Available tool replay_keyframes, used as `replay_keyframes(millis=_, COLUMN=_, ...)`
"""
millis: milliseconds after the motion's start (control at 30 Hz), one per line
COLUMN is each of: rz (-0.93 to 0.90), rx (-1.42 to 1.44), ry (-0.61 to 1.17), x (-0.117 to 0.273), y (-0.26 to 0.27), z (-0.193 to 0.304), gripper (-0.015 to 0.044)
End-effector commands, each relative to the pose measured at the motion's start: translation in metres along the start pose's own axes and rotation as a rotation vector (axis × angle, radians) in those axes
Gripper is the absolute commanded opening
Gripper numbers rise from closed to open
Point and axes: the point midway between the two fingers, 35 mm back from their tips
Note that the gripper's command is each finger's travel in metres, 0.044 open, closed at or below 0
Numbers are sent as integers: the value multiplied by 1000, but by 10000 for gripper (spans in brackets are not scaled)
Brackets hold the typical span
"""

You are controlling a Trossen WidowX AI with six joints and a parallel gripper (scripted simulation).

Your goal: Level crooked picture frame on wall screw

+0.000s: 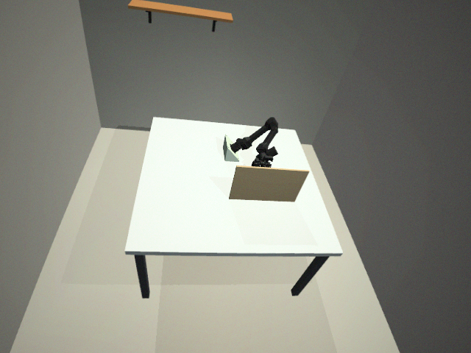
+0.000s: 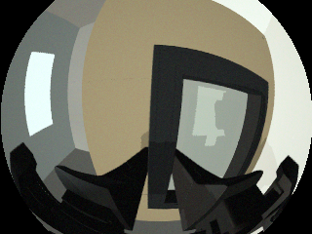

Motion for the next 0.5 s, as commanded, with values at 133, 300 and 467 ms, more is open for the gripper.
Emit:
replay_keyframes(millis=133, rz=0, rx=5, ry=0, x=0, y=0, z=0, gripper=236)
replay_keyframes(millis=300, rz=0, rx=7, ry=0, x=1, y=0, z=0, gripper=260)
replay_keyframes(millis=467, rz=-3, rx=62, ry=-3, x=40, y=3, z=7, gripper=260)
Point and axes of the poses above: the point midway between the two fingers, 35 mm back from their tips, its own x axis back along the fingers, its own y axis across the jaws, z = x × y, and after that the axes turned 7 degrees about -x, right-handed
